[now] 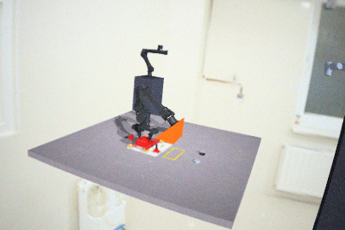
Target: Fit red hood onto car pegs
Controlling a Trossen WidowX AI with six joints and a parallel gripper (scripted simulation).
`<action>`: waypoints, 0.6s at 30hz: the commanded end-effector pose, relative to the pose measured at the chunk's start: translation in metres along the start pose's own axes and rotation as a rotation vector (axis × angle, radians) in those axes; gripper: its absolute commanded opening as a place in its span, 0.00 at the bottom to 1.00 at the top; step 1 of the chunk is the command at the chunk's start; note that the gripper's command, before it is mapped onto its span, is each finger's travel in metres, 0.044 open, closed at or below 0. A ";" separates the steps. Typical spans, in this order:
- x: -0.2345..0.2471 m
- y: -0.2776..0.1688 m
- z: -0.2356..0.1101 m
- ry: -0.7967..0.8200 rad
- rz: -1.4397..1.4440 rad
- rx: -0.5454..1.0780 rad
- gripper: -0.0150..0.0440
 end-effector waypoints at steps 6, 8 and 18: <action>0.000 0.000 0.004 -0.004 -0.003 0.001 0.25; 0.000 0.000 0.004 -0.004 -0.003 0.001 0.25; 0.000 0.000 0.005 -0.001 0.000 0.000 0.25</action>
Point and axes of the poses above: the point midway between the two fingers, 35 mm back from their tips, its own z axis out along the fingers, its own x axis across the jaws, y = z × x, the point moved 2 cm from there along -z, back along the fingers, and after that the axes turned 8 degrees about -z, right-handed, at the moved point
